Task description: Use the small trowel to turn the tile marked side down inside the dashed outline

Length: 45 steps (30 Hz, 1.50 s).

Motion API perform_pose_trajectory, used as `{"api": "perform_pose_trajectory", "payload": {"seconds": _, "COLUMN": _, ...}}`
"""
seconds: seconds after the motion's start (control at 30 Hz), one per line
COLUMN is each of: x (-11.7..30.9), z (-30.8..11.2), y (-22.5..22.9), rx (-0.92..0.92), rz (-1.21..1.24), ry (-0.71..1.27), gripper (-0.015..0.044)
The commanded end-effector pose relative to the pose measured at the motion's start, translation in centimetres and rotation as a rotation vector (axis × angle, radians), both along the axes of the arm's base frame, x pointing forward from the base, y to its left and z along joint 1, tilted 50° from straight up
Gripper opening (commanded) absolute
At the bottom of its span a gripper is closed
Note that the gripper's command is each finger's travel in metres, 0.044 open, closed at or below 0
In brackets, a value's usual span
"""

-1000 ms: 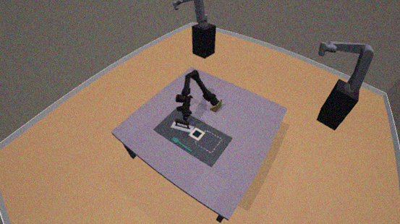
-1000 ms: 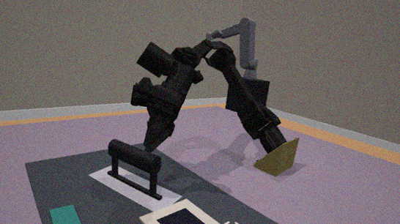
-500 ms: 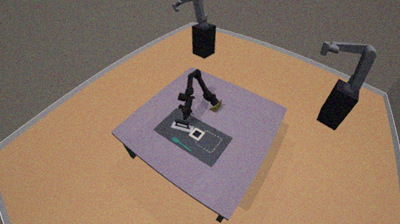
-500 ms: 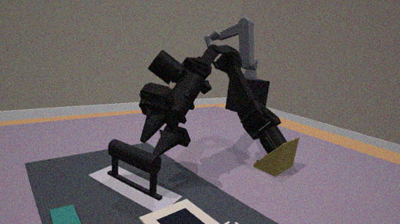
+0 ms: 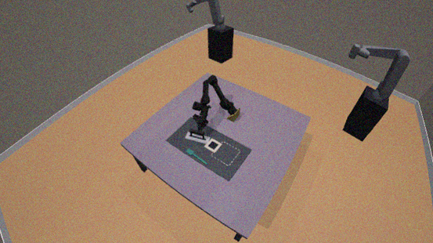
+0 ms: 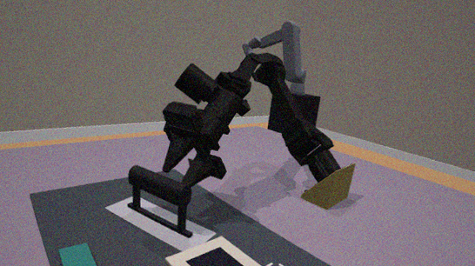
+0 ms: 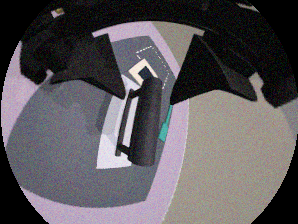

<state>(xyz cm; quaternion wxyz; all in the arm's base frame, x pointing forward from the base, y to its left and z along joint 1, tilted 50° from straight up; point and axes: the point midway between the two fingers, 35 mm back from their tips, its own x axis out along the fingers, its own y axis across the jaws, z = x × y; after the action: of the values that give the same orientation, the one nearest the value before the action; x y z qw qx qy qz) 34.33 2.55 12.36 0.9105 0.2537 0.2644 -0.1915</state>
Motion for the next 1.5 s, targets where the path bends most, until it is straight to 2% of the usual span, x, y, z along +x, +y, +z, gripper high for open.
{"api": "perform_pose_trajectory", "payload": {"seconds": 0.0, "x": 0.6, "z": -0.2, "y": 0.0, "rx": 0.002, "rz": 0.006, "ry": -0.003, "gripper": 0.03}}
{"api": "perform_pose_trajectory", "payload": {"seconds": 0.97, "x": 4.1, "z": -2.8, "y": -1.0, "rx": 0.001, "rz": 0.007, "ry": -0.006, "gripper": 0.03}}
{"api": "perform_pose_trajectory", "payload": {"seconds": 1.17, "x": 4.1, "z": -2.8, "y": -1.0, "rx": 0.001, "rz": 0.007, "ry": -0.006, "gripper": 0.0142}}
{"api": "perform_pose_trajectory", "payload": {"seconds": 1.47, "x": 4.1, "z": -2.8, "y": -1.0, "rx": 0.001, "rz": 0.007, "ry": -0.006, "gripper": 0.0083}}
